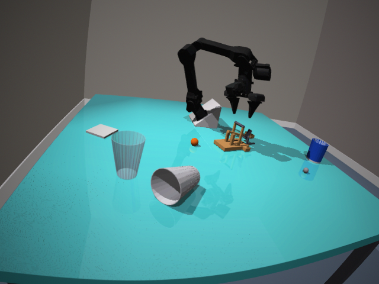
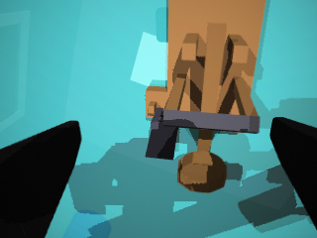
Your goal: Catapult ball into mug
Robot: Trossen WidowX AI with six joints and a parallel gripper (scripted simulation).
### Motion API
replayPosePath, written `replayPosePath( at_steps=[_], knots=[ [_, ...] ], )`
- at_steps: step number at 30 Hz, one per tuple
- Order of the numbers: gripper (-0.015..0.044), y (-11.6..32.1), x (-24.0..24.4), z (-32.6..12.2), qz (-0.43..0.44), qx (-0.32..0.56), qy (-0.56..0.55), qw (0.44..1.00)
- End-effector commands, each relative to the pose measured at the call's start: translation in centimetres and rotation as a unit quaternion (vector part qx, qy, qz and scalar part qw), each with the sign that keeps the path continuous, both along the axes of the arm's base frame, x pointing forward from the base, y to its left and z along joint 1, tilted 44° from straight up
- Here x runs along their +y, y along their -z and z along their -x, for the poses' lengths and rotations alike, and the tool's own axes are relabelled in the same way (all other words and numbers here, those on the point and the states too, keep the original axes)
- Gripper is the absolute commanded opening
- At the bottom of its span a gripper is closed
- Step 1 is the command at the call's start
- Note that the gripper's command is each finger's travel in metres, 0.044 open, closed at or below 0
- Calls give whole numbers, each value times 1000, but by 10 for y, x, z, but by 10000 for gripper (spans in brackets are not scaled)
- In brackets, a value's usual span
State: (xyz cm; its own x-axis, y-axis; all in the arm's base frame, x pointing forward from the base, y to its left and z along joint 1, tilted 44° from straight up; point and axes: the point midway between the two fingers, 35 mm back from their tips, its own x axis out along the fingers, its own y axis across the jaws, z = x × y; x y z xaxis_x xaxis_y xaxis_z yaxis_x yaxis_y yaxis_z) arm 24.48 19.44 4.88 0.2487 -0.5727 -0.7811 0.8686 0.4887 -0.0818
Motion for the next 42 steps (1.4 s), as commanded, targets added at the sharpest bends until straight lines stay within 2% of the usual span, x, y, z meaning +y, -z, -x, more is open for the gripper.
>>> replayPosePath(
  at_steps=[1, 9, 14, 42],
  knots=[
    [440, -4, -28, -5, 42, 32, 53, 997],
    [440, -3, -33, -1, 48, 37, 60, 996],
    [440, 29, -62, -6, 49, 37, 60, 996],
    [440, 56, -88, -12, 49, 36, 60, 996]
  ],
)
